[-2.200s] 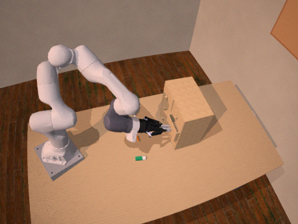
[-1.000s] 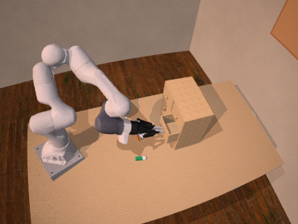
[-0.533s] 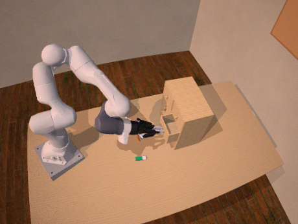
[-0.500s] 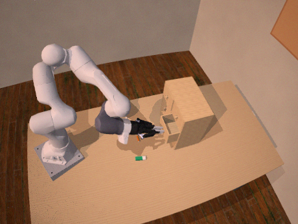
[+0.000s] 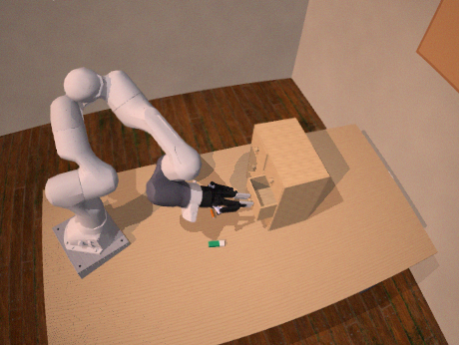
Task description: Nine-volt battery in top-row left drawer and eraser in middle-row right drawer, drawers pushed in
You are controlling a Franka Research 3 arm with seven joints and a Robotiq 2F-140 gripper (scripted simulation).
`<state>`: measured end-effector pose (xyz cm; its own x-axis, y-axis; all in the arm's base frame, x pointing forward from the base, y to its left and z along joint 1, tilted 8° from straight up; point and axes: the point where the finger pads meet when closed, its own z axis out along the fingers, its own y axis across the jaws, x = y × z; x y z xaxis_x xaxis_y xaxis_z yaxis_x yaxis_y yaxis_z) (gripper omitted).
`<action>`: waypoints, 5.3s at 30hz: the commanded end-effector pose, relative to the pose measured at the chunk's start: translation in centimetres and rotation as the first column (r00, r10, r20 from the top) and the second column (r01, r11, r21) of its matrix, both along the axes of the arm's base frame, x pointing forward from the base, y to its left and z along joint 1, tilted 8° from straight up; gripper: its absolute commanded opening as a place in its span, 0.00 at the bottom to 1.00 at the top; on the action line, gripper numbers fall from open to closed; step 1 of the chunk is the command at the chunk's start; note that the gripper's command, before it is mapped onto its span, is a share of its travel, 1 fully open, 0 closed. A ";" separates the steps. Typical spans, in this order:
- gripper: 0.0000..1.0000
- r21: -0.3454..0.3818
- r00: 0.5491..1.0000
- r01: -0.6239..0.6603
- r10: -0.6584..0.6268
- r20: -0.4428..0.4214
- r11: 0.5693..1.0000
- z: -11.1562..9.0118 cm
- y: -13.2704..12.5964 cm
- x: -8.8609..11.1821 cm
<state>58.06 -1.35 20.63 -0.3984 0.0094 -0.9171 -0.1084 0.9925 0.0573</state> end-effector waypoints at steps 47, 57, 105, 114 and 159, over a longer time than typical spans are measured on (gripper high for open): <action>0.20 -0.001 1.000 -0.001 0.001 -0.006 1.000 0.9 -1.2 -10.2; 0.20 -0.006 0.999 -0.004 0.003 -0.052 1.000 1.3 -1.2 -10.7; 0.20 -0.057 0.771 -0.062 0.011 -0.636 0.996 6.6 -2.3 -17.6; 0.20 -0.064 0.611 -0.088 0.003 -0.792 0.994 8.5 -2.7 -20.0; 0.20 -0.067 0.512 -0.122 0.005 -0.859 0.990 9.5 -3.0 -21.2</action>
